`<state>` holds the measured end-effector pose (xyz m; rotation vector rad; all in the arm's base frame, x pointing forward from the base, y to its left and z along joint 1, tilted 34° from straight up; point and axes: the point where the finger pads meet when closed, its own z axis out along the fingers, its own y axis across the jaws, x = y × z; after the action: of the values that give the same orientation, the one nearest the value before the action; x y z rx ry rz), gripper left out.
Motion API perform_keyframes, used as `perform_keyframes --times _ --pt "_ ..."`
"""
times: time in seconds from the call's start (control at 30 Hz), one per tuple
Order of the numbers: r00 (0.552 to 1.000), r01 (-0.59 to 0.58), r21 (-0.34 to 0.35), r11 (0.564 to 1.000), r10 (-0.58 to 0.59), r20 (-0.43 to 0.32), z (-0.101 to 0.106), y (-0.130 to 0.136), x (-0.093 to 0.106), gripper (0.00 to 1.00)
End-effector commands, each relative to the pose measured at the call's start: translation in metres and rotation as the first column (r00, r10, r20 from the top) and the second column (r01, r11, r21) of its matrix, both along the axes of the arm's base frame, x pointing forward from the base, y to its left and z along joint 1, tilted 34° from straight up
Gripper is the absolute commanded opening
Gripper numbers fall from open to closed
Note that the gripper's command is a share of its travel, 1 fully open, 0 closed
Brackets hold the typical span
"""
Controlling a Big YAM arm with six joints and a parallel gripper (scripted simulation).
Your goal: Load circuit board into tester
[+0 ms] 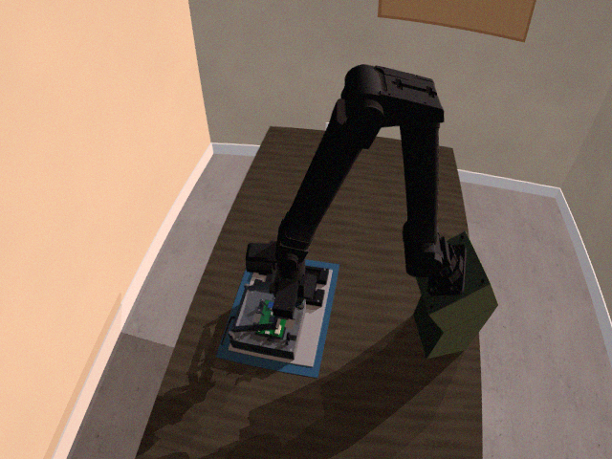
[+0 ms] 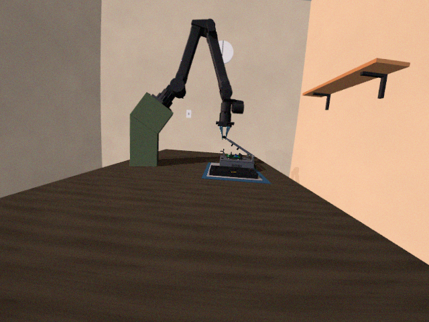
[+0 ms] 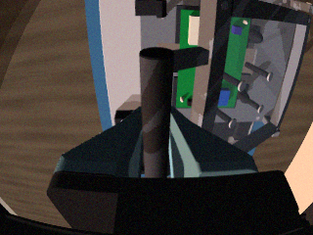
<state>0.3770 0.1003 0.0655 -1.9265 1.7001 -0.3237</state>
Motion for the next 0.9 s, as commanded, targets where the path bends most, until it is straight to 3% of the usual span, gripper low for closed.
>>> perform_keyframes --times 0.0,0.87 --pt "1.0 -0.006 0.003 1.0 0.006 -0.02 -0.015 0.007 -0.001 0.0" --pt "1.0 -0.006 0.005 1.0 0.006 -0.015 -0.046 0.015 0.007 0.0"
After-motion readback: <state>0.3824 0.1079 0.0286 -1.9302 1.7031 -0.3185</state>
